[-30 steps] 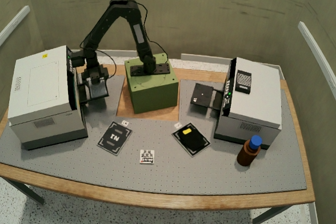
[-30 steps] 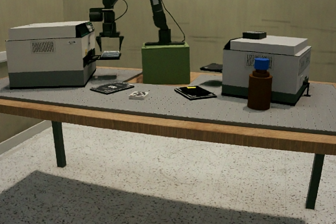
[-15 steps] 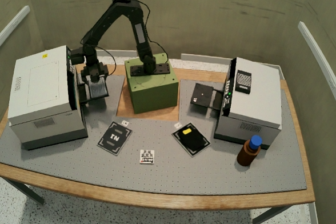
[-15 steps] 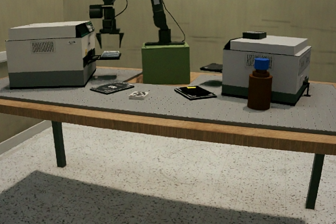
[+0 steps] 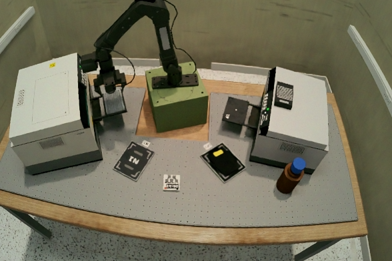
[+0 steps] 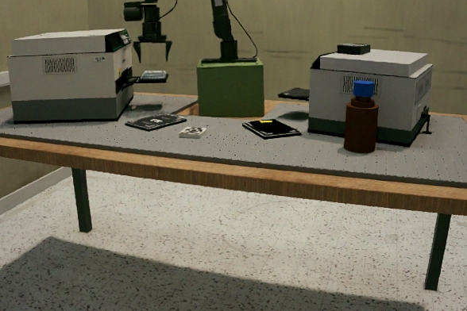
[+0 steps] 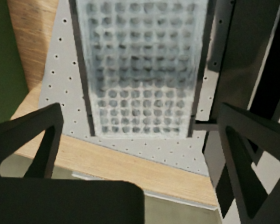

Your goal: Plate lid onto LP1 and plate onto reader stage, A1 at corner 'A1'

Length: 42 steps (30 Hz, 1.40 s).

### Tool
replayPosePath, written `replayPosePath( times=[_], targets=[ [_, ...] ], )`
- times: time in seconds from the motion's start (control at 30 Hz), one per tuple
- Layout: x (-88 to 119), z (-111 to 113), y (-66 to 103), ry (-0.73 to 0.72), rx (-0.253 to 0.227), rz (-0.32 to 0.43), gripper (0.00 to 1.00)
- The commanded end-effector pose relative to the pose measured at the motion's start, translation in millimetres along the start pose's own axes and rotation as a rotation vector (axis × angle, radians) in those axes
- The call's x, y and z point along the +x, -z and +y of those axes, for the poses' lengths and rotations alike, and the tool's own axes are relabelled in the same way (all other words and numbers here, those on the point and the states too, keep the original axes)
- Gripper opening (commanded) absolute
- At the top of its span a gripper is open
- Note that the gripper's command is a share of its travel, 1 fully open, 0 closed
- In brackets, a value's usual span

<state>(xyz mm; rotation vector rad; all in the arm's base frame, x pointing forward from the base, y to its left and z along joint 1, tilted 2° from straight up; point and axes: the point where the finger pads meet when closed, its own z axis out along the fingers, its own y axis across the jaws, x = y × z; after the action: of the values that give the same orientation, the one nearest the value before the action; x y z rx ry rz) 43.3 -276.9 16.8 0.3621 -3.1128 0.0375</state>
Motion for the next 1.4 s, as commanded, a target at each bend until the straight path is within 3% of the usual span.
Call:
replayPosePath(
  times=[0.0, 1.07, 1.17, 1.2, 1.37],
  targets=[
    [1, -9, 21.5, -0.010, 0.043, -0.015, 1.00],
    [1, -7, 59.2, -0.010, 0.043, -0.014, 1.00],
    [1, -7, 59.5, -0.010, 0.043, -0.014, 1.00],
    [0, -3, 49.5, -0.002, 0.016, -0.008, 1.00],
    [0, -3, 49.5, -0.002, 0.016, -0.008, 1.00]
  ],
)
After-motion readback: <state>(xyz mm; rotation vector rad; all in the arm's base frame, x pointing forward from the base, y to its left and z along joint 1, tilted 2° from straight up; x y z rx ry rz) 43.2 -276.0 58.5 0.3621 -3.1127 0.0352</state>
